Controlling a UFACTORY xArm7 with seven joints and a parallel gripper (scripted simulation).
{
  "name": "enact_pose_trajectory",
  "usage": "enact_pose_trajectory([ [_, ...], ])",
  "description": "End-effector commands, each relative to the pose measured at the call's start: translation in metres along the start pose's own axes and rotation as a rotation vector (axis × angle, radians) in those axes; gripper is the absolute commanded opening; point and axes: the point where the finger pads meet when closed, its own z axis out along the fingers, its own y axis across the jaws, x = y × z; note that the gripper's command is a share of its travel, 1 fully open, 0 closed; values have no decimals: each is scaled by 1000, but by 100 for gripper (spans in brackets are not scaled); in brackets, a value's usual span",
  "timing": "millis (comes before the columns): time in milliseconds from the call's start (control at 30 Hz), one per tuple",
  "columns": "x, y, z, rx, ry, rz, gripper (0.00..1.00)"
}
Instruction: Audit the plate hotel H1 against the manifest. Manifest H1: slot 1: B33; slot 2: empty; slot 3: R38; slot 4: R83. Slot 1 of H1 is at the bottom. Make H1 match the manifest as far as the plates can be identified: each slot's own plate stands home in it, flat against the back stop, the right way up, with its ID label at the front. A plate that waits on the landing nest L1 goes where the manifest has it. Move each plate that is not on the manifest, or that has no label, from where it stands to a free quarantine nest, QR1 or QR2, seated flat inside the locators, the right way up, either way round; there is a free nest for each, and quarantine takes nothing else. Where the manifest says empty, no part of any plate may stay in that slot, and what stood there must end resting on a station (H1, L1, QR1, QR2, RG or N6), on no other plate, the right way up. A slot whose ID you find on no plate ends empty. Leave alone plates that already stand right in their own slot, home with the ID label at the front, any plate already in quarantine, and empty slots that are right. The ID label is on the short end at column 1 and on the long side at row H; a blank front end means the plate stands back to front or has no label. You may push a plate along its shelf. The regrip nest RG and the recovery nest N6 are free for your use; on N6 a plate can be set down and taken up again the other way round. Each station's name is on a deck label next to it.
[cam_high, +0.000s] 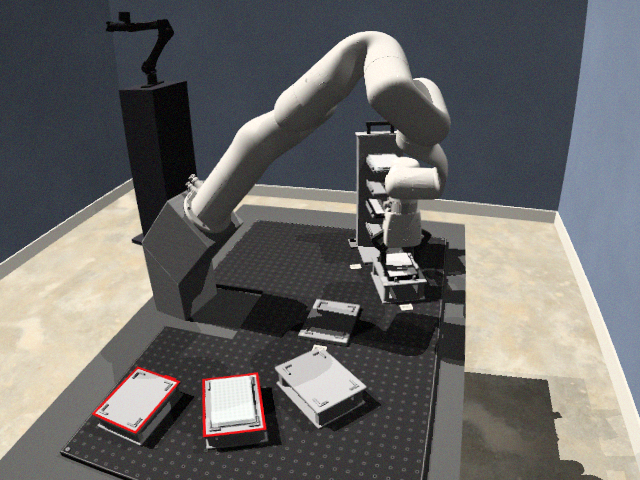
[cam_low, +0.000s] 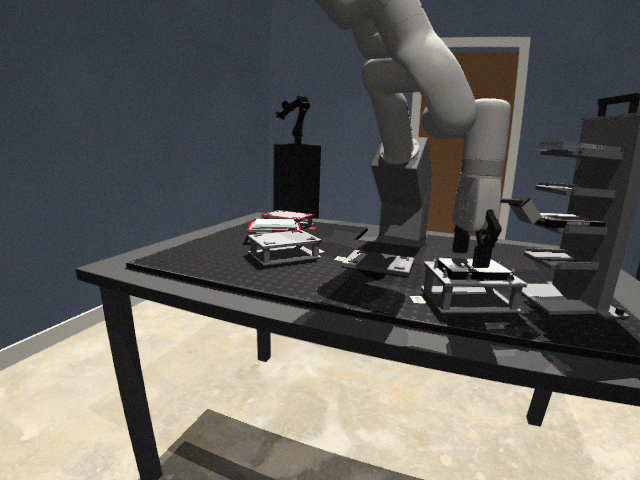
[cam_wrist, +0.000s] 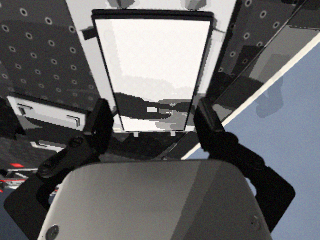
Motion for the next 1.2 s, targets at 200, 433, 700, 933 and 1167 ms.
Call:
enact_pose_trajectory([
  [200,1,1,5,-3,1,-1,100],
  [433,1,1,10,-3,1,-1,100],
  [700,1,1,14,-3,1,-1,100],
  [933,1,1,16,-3,1,-1,100],
  [1167,1,1,16,-3,1,-1,100],
])
